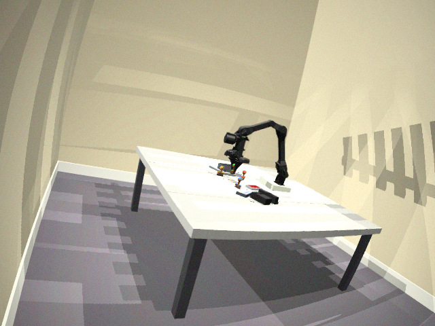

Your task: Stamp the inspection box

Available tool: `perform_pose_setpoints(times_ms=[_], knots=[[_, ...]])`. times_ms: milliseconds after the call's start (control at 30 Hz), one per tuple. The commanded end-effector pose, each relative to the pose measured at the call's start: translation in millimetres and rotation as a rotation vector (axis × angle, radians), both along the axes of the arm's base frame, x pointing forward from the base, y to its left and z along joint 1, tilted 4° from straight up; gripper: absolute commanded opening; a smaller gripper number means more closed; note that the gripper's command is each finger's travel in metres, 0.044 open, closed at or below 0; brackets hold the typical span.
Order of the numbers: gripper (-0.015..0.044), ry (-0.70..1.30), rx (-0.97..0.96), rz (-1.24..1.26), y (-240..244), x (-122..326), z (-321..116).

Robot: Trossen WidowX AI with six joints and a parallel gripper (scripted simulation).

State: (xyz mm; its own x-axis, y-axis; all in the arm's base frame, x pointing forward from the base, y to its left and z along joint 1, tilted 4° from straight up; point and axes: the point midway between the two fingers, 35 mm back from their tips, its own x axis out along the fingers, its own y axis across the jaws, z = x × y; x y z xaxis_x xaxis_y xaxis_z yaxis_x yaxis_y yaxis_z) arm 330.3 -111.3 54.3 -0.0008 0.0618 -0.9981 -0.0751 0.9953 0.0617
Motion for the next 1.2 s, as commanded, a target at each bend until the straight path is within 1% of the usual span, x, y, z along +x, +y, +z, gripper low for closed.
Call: perform_pose_setpoints(times_ms=[0, 1167], knots=[[0.0000, 0.004, -0.002, 0.003, 0.2, -1.1, -3.5], [0.0000, 0.000, -0.004, 0.004, 1.5, -2.0, -26.5]])
